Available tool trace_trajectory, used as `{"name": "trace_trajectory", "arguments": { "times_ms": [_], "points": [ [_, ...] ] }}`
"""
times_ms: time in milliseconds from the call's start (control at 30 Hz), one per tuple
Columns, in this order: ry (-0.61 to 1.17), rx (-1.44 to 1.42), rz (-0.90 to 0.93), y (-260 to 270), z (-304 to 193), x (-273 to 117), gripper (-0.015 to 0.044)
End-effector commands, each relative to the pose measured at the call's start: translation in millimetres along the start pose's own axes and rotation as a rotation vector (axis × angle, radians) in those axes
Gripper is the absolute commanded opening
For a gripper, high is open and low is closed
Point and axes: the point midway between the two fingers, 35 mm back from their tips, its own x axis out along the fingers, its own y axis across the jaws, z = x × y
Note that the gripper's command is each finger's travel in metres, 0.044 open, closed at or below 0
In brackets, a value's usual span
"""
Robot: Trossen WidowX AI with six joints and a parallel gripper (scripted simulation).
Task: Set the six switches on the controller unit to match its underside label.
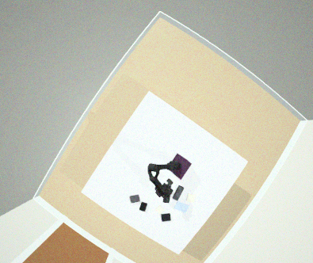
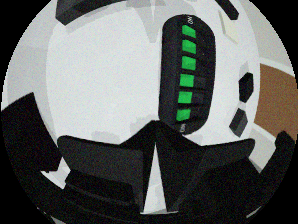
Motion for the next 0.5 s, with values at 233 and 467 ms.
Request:
{"name": "trace_trajectory", "arguments": {
  "times_ms": [233,467],
  "points": [
    [0.01,-0.003,0.06,-21.7,23.8,-6.1,0.021],
    [0.037,-0.012,0.127,-40.4,47.9,-10.8,0.0394]
  ]
}}
